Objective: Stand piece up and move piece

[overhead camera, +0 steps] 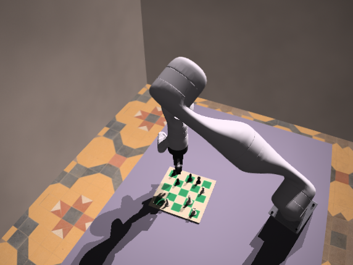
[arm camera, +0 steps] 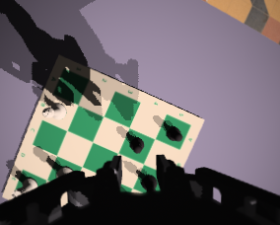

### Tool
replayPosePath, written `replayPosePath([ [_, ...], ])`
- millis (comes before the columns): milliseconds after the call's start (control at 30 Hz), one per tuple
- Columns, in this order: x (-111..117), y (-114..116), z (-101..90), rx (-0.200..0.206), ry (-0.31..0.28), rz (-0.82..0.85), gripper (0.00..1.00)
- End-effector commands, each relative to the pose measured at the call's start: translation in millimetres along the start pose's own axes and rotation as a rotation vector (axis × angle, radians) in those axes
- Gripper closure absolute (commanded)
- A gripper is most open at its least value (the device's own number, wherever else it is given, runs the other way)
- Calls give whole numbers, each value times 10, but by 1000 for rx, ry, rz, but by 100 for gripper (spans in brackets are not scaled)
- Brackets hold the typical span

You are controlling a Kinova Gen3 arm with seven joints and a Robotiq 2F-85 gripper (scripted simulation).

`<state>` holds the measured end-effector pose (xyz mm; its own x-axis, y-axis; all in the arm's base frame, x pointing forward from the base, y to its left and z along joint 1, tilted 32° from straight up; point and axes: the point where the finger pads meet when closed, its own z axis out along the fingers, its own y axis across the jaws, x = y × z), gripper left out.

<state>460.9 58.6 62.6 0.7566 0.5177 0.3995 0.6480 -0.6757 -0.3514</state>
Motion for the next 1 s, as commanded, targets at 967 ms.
replayPosePath([
  [967,5,-5,379,1,-1,1,66],
])
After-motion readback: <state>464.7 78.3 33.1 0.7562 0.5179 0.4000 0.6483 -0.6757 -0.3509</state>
